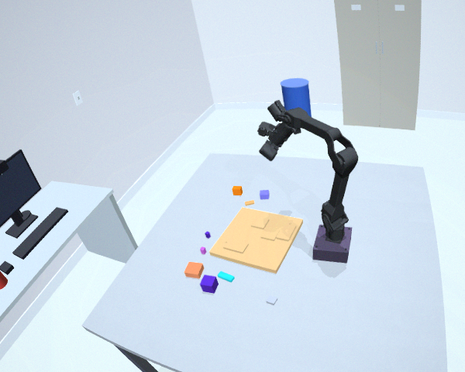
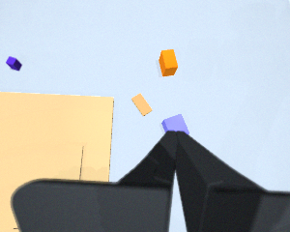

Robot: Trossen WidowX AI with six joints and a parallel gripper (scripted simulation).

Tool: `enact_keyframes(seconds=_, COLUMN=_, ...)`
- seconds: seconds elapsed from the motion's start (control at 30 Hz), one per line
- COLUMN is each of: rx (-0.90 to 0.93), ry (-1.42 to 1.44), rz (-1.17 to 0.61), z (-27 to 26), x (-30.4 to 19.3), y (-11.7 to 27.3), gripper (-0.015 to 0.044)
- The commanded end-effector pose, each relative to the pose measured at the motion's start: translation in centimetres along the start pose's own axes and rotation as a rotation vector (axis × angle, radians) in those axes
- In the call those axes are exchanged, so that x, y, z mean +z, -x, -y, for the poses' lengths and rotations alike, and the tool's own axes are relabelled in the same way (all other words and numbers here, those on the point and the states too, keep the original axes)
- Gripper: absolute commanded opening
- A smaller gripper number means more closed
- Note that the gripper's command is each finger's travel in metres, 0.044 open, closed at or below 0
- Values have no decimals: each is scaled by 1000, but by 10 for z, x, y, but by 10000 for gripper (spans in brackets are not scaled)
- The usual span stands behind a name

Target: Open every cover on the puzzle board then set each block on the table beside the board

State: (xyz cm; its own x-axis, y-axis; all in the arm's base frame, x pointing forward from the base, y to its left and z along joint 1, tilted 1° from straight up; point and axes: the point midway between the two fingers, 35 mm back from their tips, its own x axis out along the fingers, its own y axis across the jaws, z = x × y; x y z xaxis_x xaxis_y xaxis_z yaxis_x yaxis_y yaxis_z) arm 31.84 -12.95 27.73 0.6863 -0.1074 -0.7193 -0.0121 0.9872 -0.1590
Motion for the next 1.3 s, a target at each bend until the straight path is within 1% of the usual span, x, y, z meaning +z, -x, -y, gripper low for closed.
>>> enact_keyframes(seconds=0.0, rx=33, ry=-21, rz=-61, z=-11, x=-10, y=-19, gripper=0)
enact_keyframes(seconds=0.7, rx=149, ry=-61, rz=-375, z=-83, x=-66, y=-90, gripper=0)
enact_keyframes(seconds=1.27, rx=161, ry=-30, rz=-653, z=-143, x=-129, y=-122, gripper=0)
